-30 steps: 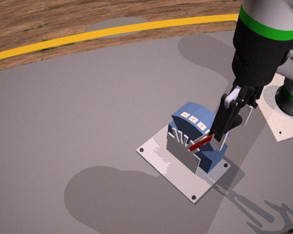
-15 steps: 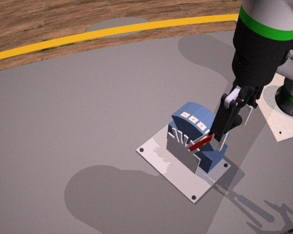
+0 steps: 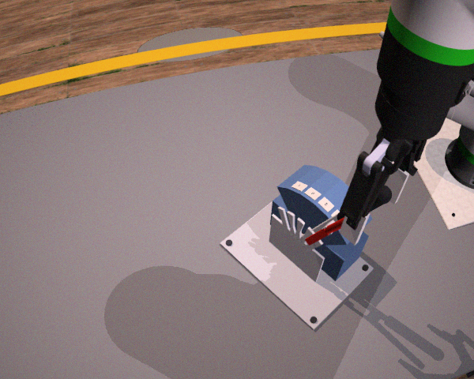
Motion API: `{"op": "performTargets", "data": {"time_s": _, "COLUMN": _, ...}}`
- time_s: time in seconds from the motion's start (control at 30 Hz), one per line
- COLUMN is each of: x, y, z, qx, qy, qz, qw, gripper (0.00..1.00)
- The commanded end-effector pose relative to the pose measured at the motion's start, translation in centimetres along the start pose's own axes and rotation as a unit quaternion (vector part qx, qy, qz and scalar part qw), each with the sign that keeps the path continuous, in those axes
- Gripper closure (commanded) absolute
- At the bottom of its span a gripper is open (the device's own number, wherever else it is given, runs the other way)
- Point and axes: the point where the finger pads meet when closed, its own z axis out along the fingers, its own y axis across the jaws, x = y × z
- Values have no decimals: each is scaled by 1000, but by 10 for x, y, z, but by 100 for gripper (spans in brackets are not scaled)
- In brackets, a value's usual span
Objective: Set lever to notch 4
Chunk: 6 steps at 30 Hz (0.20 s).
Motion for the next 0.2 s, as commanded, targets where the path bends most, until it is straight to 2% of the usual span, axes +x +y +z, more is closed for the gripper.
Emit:
{"op": "performTargets", "data": {"time_s": 0.0, "x": 0, "y": 0, "z": 0, "qx": 0, "qy": 0, "qz": 0, "qw": 1000, "gripper": 44}}
{"op": "performTargets", "data": {"time_s": 0.17, "x": 0, "y": 0, "z": 0, "qx": 0, "qy": 0, "qz": 0, "qw": 1000, "gripper": 44}}
